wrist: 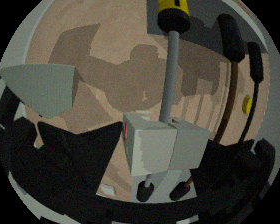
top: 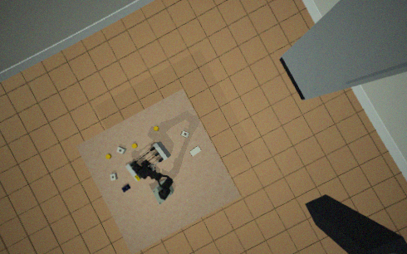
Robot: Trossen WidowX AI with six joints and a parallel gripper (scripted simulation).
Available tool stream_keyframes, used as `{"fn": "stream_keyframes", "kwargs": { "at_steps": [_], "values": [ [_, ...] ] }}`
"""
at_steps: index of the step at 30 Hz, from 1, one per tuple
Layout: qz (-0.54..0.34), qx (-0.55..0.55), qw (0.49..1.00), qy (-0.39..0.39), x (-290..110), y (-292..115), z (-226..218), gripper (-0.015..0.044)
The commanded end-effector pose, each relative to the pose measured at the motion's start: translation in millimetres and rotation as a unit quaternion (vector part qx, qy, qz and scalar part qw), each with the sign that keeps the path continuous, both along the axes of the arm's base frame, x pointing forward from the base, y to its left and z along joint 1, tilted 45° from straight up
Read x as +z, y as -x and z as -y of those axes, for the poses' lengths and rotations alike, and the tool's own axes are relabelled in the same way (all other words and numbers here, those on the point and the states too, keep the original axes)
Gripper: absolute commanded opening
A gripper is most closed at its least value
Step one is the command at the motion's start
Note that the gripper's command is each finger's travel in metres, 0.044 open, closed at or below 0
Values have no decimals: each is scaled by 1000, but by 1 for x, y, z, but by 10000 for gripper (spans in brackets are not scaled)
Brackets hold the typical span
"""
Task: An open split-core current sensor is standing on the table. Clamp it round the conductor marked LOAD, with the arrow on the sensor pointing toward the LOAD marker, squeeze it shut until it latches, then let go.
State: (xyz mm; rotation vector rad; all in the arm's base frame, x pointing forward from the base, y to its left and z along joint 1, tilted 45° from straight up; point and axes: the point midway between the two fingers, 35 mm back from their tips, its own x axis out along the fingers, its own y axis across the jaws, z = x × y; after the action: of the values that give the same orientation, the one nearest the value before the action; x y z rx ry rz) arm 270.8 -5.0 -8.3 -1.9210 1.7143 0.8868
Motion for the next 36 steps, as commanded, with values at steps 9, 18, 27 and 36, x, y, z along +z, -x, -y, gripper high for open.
{"fn": "stream_keyframes", "kwargs": {
  "at_steps": [9,18,27,36],
  "values": [
    [1,10,1000,-10,-1,-1,-8,0],
    [1,10,1000,-10,-1,-1,-8,0],
    [1,10,1000,-10,-1,-1,-8,0],
    [1,10,1000,-10,-1,-1,-8,0]
  ]
}}
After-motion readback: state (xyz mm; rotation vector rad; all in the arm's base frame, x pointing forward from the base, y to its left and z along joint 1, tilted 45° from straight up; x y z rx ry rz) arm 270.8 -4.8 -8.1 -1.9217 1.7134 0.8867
